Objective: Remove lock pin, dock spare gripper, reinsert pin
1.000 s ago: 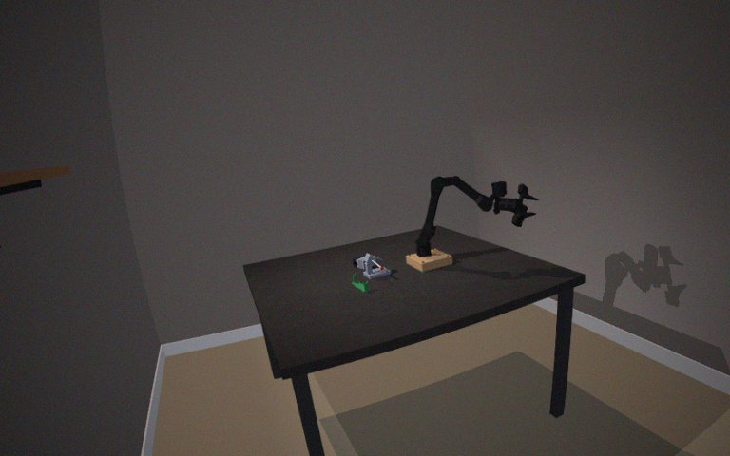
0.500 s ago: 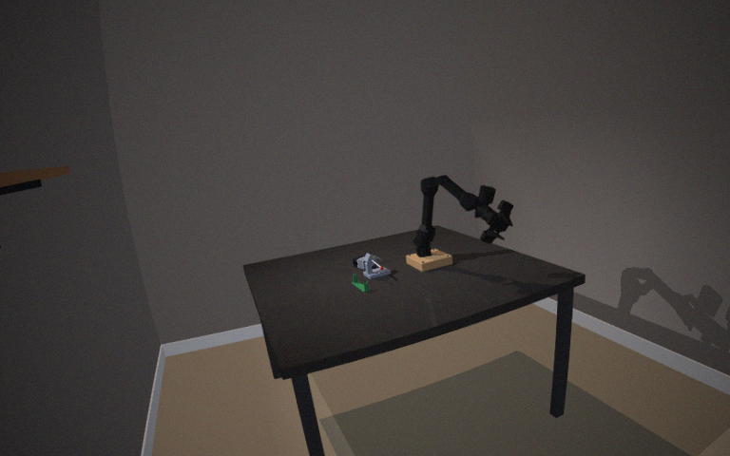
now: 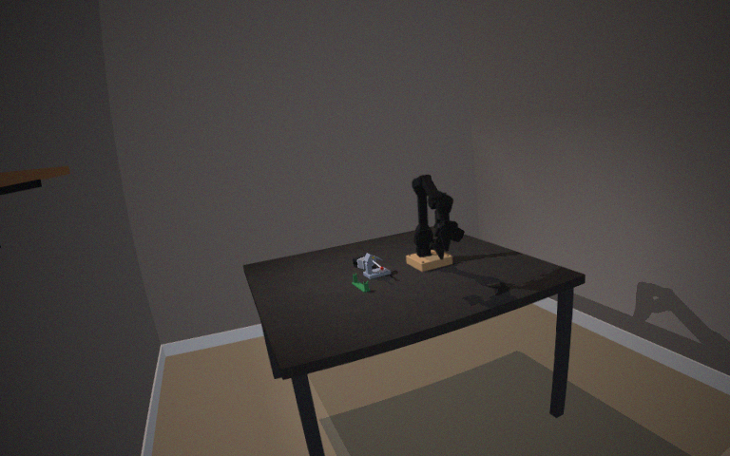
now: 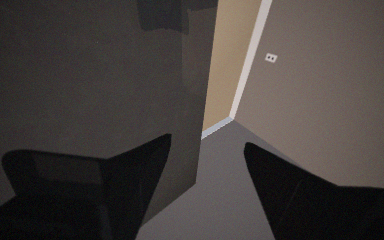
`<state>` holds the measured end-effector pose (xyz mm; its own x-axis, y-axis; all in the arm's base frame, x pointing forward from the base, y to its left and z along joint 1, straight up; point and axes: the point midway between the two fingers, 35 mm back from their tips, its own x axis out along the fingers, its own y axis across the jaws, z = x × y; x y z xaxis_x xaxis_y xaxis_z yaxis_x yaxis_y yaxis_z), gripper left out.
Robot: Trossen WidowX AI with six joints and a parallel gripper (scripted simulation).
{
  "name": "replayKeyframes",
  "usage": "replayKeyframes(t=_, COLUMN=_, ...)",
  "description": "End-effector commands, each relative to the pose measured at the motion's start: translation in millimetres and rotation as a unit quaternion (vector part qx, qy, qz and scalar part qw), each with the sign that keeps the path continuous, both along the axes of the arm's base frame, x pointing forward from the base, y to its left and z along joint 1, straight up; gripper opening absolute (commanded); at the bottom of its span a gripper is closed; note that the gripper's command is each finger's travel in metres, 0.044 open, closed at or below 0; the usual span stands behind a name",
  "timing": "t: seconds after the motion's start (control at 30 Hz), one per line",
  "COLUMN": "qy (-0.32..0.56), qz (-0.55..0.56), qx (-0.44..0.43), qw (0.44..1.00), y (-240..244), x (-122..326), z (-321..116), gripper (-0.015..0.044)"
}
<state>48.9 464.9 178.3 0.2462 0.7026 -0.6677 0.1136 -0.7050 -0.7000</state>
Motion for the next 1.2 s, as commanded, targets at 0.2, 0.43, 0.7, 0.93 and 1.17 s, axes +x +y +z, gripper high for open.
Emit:
replayKeyframes(t=0.2, qy=0.094, qz=-0.200, qx=-0.103, qw=0.970, y=-89.2, x=131.0, z=-11.7, gripper=0.0300)
replayKeyframes(t=0.43, qy=0.176, qz=-0.339, qx=-0.160, qw=0.910, y=-174.1, x=186.5, z=-16.3, gripper=0.0300)
replayKeyframes(t=0.7, qy=0.281, qz=-0.486, qx=-0.203, qw=0.803, y=-276.3, x=210.8, z=-11.9, gripper=0.0300)
replayKeyframes(t=0.93, qy=0.334, qz=-0.550, qx=-0.214, qw=0.735, y=-323.5, x=208.6, z=-5.9, gripper=0.0300)
replayKeyframes(t=1.17, qy=0.334, qz=-0.550, qx=-0.214, qw=0.735, y=-320.1, x=209.3, z=-23.2, gripper=0.0300)
